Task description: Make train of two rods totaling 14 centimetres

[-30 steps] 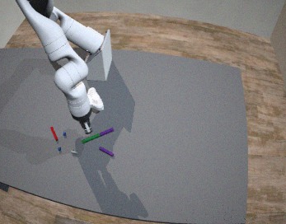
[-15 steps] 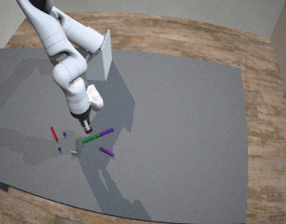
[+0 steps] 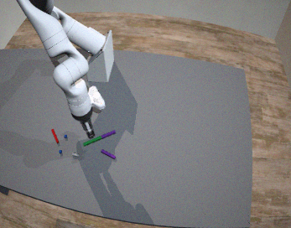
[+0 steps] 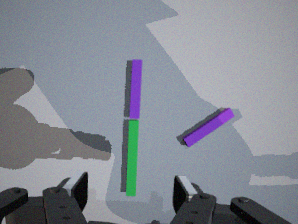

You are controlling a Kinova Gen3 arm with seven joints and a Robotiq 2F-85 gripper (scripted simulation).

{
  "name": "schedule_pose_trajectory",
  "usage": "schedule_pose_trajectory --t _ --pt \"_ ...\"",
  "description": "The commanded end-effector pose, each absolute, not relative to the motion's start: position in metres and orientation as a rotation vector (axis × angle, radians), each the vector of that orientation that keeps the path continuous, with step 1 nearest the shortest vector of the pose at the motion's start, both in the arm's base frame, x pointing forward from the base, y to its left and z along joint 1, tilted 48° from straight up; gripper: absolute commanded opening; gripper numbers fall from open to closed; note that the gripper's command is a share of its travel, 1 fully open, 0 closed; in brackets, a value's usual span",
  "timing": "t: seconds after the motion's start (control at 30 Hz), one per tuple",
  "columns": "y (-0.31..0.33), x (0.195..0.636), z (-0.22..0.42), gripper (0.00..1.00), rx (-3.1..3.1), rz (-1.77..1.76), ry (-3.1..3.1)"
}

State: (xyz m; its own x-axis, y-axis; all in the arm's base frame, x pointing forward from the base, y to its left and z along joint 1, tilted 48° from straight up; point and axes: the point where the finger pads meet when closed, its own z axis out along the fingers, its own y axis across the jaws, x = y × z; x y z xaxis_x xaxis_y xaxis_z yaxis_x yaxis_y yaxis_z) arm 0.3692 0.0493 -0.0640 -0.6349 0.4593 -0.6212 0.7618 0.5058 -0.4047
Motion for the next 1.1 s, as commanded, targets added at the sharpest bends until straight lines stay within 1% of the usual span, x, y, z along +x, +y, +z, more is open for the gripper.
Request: schedule_pose_trajectory --t 0.0,0.27,0.73,1.07 --pt "0.050 0.369 -0.064 1.00 1.004 -0.932 2.315" --pt "0.058 0.368 -0.056 1.00 1.004 -0.932 2.315" --pt "0.108 0.359 -0.011 1.00 1.004 -0.932 2.315" --pt "0.115 0.358 -0.004 1.00 1.004 -0.932 2.315"
